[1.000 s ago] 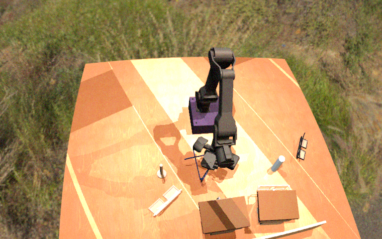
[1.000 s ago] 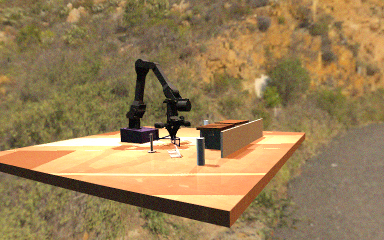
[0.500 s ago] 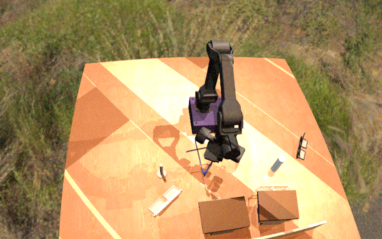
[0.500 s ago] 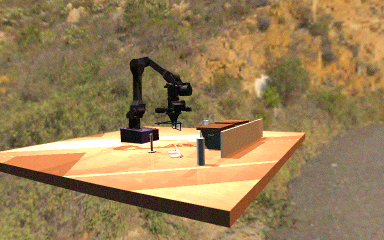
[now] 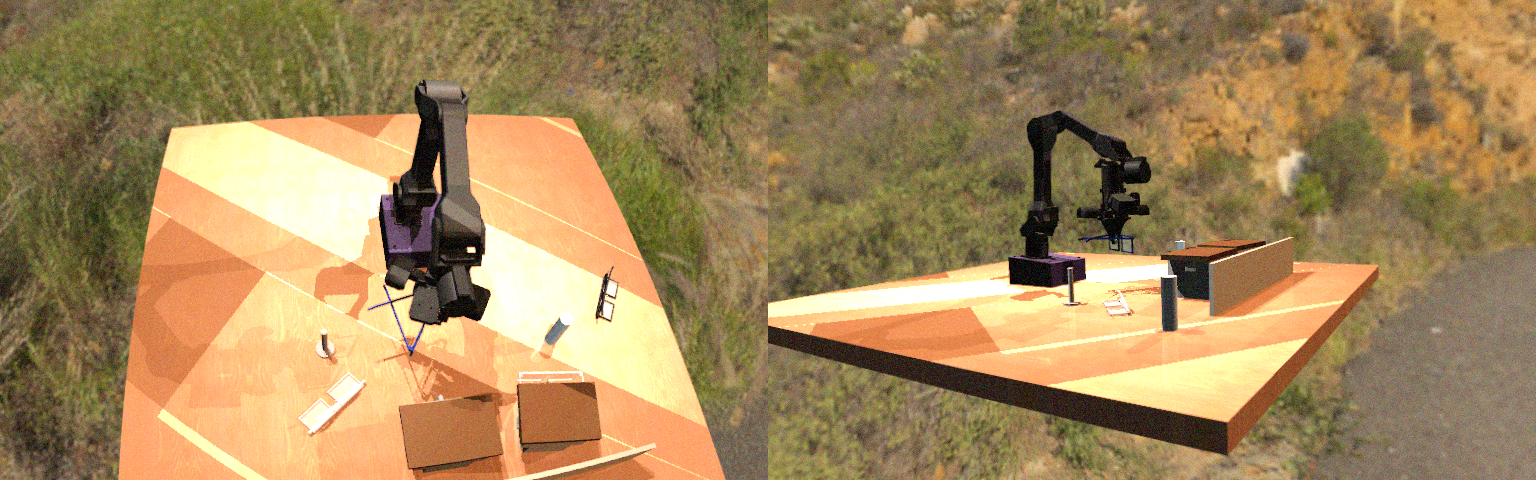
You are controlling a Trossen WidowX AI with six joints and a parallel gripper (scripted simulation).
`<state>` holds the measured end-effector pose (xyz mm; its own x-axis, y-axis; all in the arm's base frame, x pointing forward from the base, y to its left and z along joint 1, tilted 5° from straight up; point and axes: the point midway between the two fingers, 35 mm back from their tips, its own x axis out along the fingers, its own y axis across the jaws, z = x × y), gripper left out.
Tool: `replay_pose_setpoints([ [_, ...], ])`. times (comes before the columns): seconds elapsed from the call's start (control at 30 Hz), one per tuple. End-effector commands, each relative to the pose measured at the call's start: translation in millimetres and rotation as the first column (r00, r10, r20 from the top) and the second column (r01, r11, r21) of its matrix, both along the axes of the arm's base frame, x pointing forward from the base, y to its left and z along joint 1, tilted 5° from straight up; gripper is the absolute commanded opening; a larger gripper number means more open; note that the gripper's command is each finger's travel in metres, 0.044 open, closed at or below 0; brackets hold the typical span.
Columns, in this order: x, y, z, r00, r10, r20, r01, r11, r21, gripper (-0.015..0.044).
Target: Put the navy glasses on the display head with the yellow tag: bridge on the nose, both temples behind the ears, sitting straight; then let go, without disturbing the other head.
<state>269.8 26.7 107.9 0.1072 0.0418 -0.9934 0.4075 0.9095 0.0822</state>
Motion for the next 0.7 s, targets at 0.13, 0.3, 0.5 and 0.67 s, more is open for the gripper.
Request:
replay_pose_setpoints([
  [0.13,6.4,-22.8,-0.4,0.984,0.177,0.000,-0.177,0.984,-0.022,0.0000],
  [0.3,9.7,-38.1,-0.7,0.957,0.290,0.000,-0.290,0.956,-0.036,0.0000],
  [0.5,12.6,-56.9,-1.1,0.907,0.420,-0.002,-0.420,0.906,-0.053,0.0000],
  [0.67,14.0,-72.9,-1.5,0.853,0.522,-0.005,-0.522,0.851,-0.067,0.0000],
])
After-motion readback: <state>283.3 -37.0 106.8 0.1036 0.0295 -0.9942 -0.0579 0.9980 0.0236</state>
